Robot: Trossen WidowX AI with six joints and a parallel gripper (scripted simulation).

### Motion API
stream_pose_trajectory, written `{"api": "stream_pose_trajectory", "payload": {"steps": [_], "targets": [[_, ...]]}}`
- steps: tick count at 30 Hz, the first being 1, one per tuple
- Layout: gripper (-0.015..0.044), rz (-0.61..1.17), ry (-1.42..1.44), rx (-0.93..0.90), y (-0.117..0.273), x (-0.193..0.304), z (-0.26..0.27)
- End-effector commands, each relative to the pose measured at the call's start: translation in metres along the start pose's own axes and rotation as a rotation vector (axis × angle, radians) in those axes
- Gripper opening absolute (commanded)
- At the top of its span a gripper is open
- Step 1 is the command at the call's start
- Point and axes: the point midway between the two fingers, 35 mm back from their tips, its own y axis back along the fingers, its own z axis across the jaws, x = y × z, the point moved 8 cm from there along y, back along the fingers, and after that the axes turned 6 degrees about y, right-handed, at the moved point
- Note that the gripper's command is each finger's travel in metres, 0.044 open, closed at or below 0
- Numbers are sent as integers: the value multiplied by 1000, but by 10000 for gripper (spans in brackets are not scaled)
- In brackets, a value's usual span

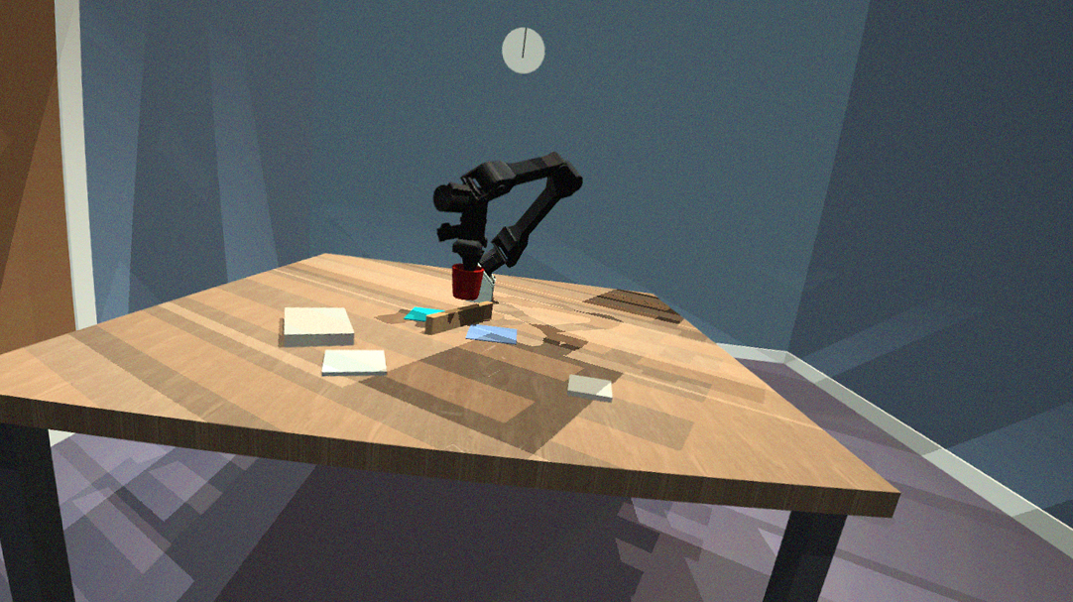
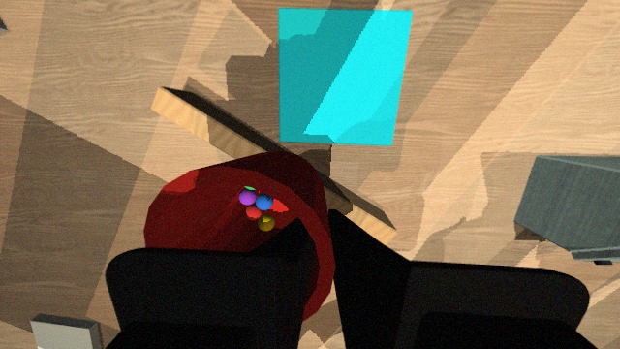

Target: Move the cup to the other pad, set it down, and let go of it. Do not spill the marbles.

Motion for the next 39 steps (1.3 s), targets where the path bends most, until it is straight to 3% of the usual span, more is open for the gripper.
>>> {"api": "stream_pose_trajectory", "payload": {"steps": [1,39], "targets": [[0,-1,0,0,0,-9,-7],[0,-4,-1,1,-5,-75,-54]]}}
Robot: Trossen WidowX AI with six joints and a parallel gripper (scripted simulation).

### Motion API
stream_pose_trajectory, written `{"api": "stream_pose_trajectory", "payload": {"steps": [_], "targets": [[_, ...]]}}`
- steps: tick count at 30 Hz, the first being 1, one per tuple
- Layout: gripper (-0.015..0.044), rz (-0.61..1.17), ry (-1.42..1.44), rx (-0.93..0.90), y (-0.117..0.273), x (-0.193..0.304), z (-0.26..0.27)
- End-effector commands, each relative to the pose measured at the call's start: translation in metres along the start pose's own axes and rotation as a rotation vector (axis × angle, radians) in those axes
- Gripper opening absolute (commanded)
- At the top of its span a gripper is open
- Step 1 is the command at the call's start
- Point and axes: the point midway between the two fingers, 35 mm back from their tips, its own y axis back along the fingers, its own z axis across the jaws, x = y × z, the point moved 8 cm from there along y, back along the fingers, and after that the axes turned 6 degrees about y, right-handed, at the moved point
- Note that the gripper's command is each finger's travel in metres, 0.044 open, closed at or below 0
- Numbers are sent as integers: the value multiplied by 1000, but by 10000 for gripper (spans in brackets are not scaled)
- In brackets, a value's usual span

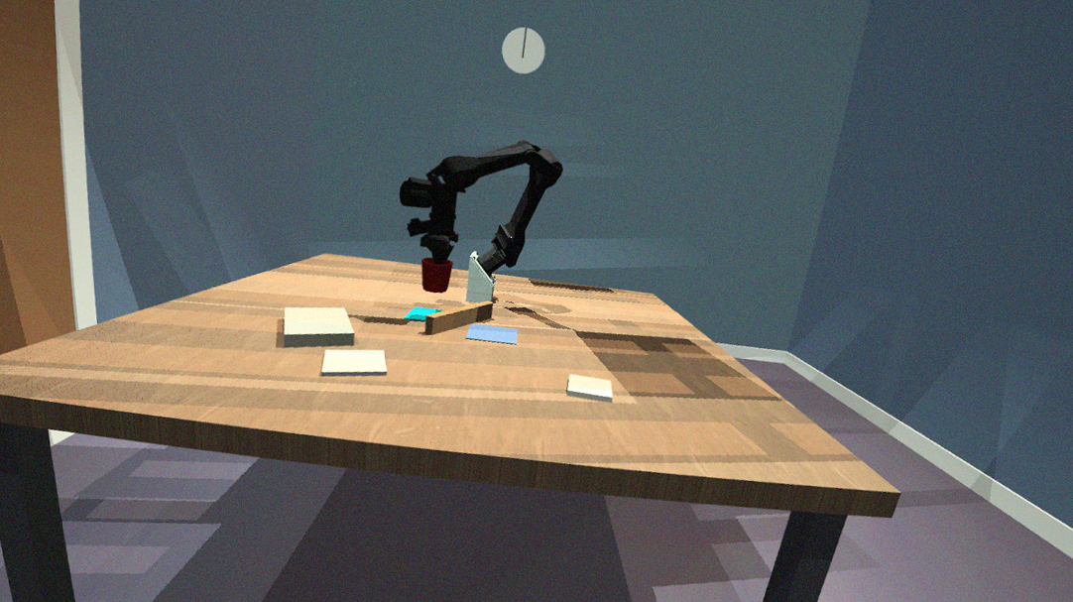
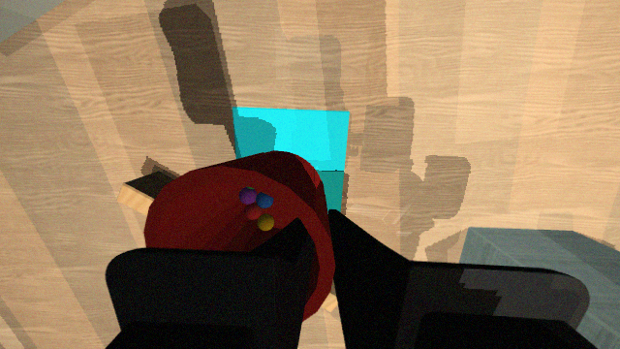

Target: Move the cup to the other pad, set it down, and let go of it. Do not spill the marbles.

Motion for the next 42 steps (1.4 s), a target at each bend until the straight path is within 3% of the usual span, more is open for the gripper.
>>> {"api": "stream_pose_trajectory", "payload": {"steps": [1,42], "targets": [[0,3,-3,0,-5,0,-1],[0,3,4,3,-59,-1,-1]]}}
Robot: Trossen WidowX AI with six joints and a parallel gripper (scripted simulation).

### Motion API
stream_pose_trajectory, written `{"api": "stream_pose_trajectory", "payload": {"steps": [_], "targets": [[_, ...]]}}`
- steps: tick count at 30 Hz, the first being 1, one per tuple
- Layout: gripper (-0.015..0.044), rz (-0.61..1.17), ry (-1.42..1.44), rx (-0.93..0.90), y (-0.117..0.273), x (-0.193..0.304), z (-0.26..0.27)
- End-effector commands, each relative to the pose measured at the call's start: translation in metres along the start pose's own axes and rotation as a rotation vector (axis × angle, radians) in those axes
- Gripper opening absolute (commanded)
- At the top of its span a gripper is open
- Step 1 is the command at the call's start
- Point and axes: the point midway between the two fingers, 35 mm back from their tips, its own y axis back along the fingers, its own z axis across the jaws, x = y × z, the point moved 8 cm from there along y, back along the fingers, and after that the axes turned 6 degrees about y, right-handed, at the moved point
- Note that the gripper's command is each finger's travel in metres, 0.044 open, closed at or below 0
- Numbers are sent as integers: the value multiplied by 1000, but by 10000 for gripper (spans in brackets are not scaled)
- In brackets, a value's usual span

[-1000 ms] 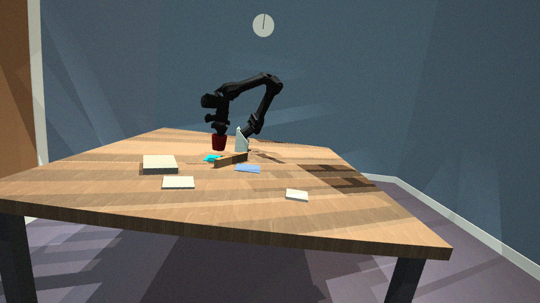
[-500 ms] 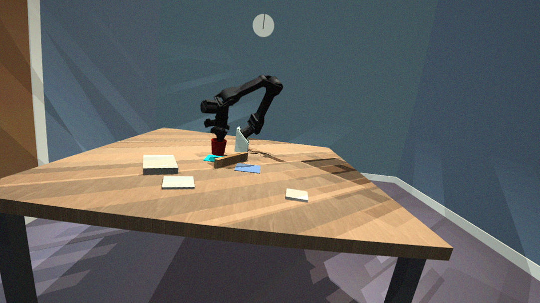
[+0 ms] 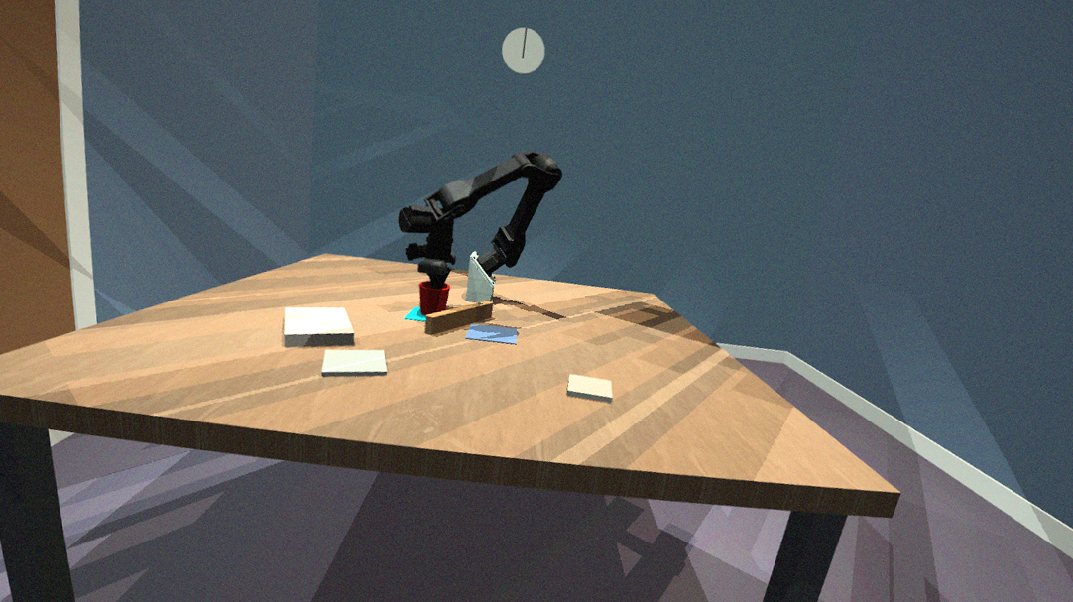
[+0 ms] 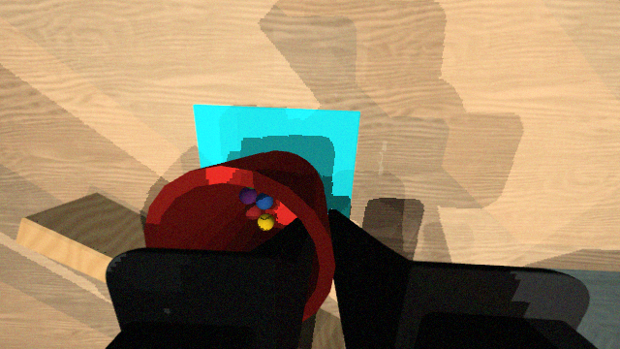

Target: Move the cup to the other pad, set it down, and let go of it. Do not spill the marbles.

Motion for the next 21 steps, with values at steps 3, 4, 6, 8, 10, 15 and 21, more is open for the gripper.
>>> {"api": "stream_pose_trajectory", "payload": {"steps": [3,4,6,8,10,15,21], "targets": [[0,-1,0,-1,1,0,0],[0,-1,0,-1,1,0,0],[0,-1,0,-1,1,0,0],[0,-1,0,-1,1,0,0],[53,-1,0,-1,1,0,0],[128,-1,0,-1,1,0,0],[128,-1,0,-1,4,0,0]]}}
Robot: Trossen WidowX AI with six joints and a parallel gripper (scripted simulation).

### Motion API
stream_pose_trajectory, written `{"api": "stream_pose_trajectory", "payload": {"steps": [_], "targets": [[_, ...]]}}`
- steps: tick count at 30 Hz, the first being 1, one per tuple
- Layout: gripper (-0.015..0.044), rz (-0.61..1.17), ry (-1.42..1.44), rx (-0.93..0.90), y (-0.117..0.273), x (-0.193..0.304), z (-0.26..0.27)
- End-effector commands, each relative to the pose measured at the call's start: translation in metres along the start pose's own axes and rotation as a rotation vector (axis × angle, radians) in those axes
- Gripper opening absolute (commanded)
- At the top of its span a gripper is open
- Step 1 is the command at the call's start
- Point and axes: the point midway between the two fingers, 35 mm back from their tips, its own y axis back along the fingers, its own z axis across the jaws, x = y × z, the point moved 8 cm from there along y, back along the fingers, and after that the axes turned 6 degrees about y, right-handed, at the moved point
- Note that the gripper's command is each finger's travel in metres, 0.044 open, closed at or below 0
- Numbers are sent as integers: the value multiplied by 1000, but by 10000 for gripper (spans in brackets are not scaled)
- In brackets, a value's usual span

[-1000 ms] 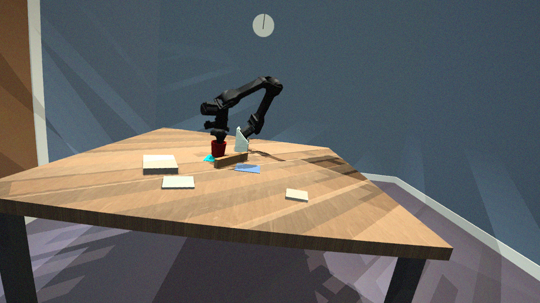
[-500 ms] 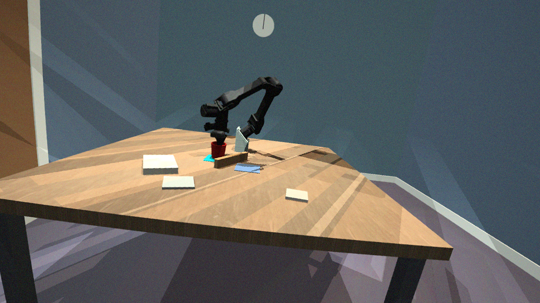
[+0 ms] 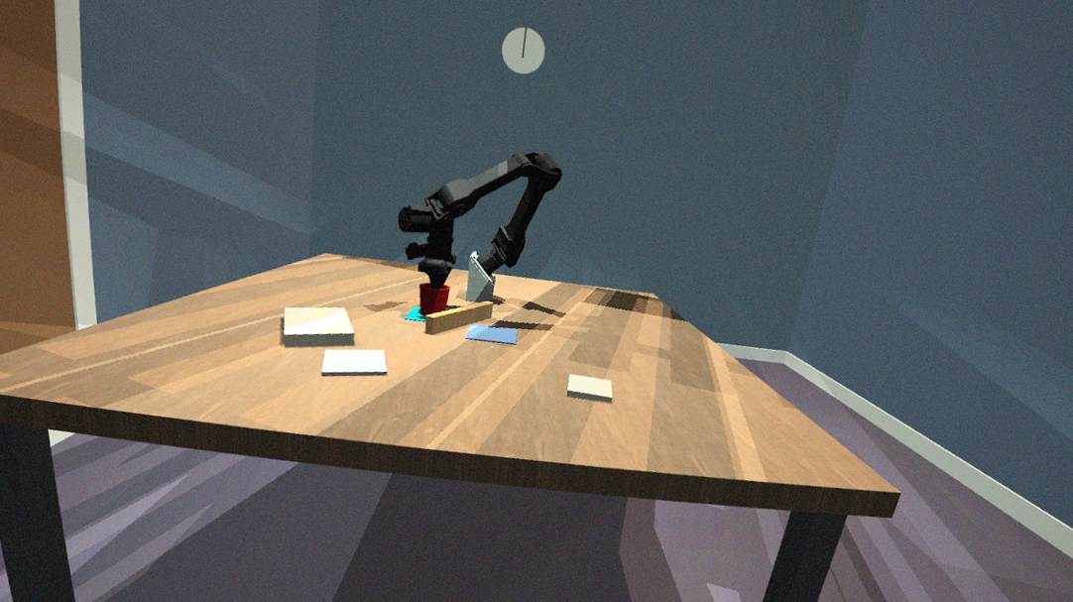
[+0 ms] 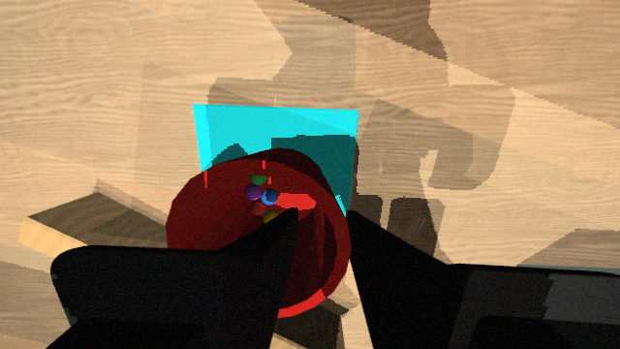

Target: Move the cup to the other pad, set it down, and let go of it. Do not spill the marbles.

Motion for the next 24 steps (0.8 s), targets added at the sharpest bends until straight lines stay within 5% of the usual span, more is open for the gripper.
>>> {"api": "stream_pose_trajectory", "payload": {"steps": [1,24], "targets": [[128,-4,4,-1,5,-1,1],[128,-4,-1,-4,45,1,-2]]}}
